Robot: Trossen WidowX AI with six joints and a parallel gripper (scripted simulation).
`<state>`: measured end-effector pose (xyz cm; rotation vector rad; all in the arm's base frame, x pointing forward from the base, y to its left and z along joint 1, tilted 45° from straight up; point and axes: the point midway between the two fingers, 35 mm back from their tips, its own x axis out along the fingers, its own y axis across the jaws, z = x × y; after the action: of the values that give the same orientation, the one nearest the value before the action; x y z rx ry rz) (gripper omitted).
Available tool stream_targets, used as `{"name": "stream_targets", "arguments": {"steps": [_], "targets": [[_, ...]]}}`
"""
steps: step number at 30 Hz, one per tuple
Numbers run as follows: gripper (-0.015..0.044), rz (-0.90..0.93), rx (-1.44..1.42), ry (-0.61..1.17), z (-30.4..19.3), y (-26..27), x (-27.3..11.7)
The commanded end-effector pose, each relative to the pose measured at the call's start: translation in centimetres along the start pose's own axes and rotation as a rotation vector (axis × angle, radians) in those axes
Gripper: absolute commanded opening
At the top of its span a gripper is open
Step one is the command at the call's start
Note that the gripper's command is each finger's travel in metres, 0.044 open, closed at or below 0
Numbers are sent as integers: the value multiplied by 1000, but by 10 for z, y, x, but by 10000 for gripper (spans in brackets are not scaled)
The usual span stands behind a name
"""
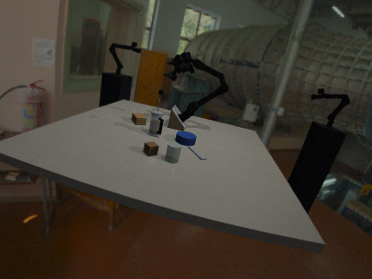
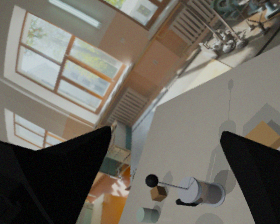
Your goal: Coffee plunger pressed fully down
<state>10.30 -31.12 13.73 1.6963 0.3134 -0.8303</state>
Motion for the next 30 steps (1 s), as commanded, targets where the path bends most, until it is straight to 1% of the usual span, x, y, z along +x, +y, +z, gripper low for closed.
{"name": "stream_targets", "arguments": {"steps": [1, 9, 11, 15, 22, 30], "targets": [[440, 30, -470, 189, -48, 34, 44], [440, 146, -1042, 406, -120, 63, 84], [440, 170, -1121, 436, -131, 66, 88], [440, 174, -1131, 440, -136, 59, 90], [440, 173, -1131, 439, -161, 16, 99], [440, 173, -1131, 439, -163, 15, 102]]}}
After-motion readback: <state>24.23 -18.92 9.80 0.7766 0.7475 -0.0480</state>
